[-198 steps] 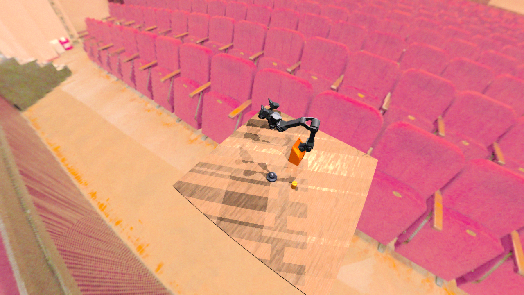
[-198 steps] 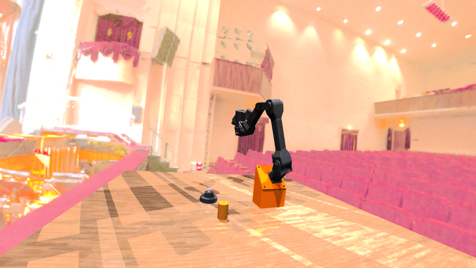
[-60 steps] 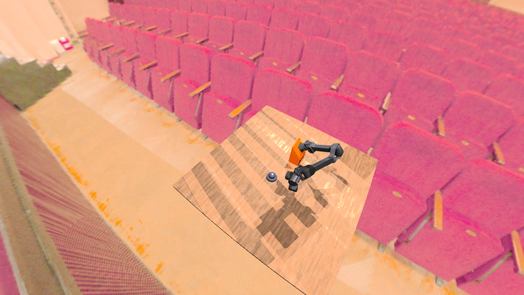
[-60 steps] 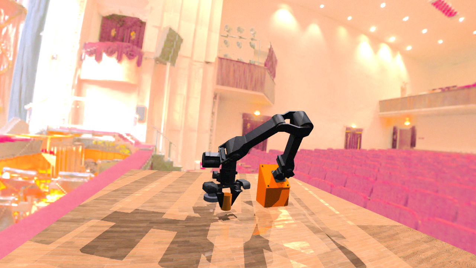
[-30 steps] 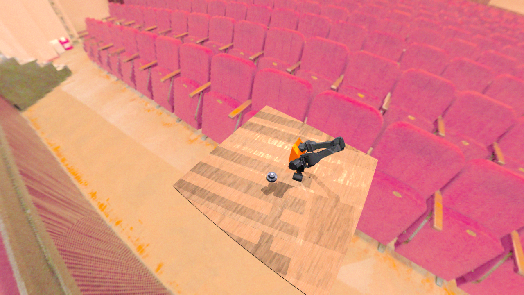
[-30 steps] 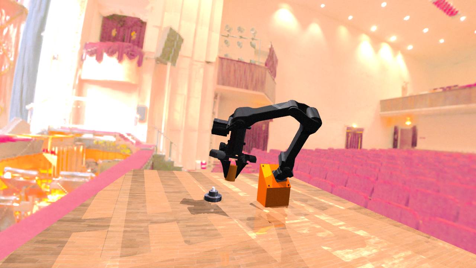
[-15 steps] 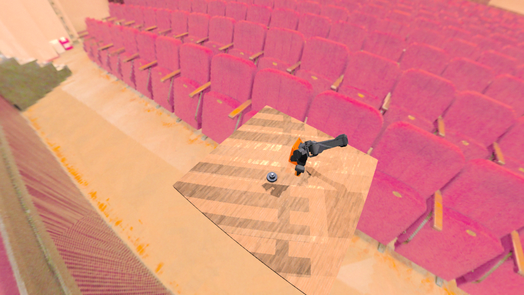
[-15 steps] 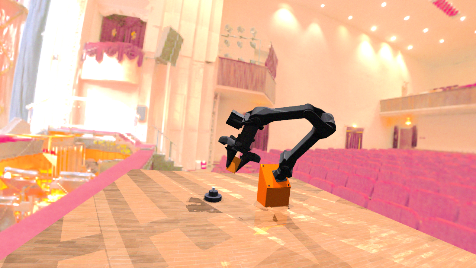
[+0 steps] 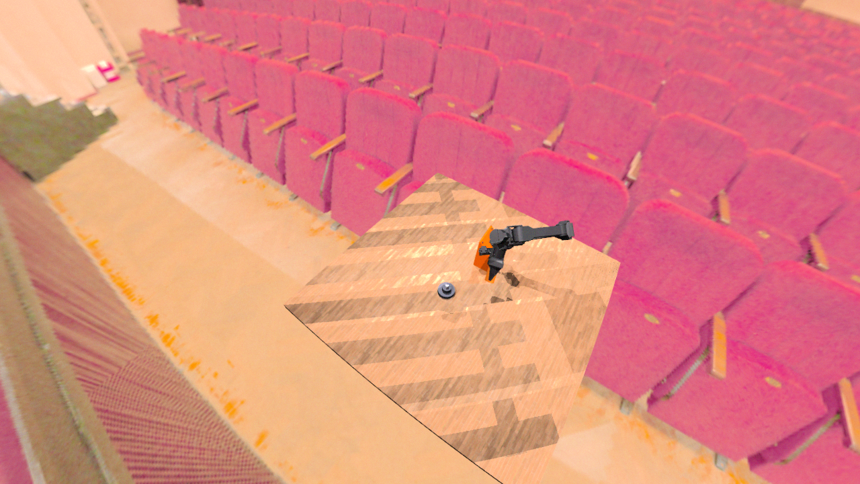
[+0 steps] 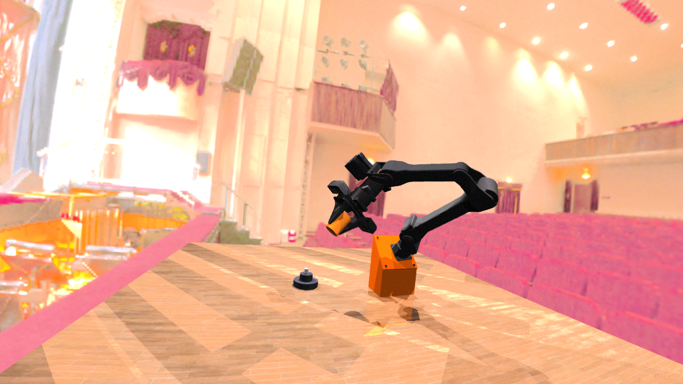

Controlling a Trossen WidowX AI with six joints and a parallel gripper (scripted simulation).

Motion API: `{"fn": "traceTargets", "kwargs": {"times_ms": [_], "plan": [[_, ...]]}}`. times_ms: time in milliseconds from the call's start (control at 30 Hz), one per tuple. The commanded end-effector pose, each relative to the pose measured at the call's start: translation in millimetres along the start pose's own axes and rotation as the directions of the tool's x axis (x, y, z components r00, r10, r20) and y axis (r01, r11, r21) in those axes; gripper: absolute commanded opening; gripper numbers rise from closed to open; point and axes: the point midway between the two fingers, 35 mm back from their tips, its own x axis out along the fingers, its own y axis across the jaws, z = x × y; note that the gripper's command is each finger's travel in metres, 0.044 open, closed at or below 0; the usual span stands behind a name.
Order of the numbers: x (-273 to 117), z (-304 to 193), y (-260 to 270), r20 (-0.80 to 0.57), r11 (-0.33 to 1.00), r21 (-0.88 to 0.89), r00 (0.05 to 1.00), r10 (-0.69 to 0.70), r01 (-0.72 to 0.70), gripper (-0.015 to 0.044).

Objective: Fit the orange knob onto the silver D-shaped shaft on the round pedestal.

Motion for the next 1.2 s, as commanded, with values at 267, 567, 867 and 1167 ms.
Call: {"fn": "traceTargets", "kwargs": {"times_ms": [267, 567, 867, 1167], "plan": [[-21, 0, 7, -0.006, 0.98, -0.003, 0.98, 0.199, -0.199, 0.0], [-20, 0, 6, -0.005, 0.972, -0.003, 0.972, 0.235, -0.235, 0.0], [-19, 1, 4, -0.006, 0.963, 0.001, 0.963, 0.27, -0.27, 0.0], [-19, 1, 4, -0.006, 0.963, 0.001, 0.963, 0.27, -0.27, 0.0]]}}
